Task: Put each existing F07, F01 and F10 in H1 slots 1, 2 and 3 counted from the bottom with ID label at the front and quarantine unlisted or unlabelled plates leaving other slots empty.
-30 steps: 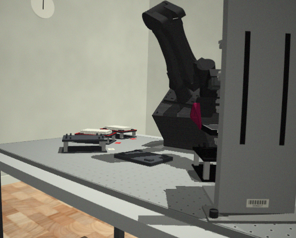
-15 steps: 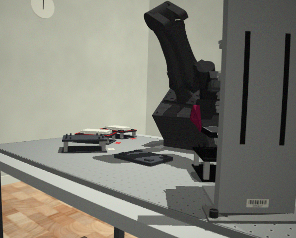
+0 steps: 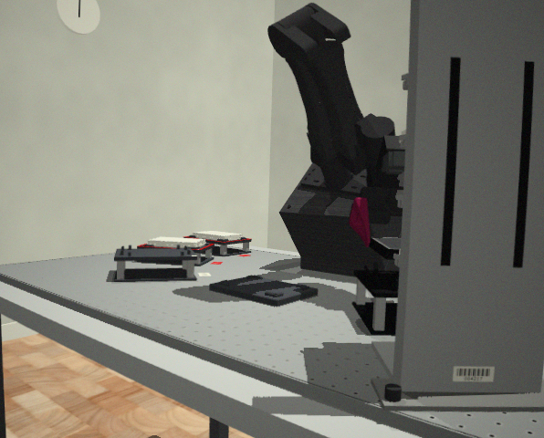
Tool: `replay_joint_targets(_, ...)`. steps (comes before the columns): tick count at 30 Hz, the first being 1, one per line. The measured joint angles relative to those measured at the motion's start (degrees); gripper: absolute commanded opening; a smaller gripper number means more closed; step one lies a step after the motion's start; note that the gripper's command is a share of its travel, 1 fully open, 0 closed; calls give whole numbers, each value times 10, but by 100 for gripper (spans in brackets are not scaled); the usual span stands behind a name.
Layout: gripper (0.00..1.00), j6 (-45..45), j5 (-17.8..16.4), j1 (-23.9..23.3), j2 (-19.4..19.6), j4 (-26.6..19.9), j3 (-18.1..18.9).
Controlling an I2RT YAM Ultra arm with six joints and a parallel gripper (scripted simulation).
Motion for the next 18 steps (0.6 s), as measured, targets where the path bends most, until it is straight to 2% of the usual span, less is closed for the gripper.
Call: replay_joint_targets(18,86,-3,-13,-12,34,35,3)
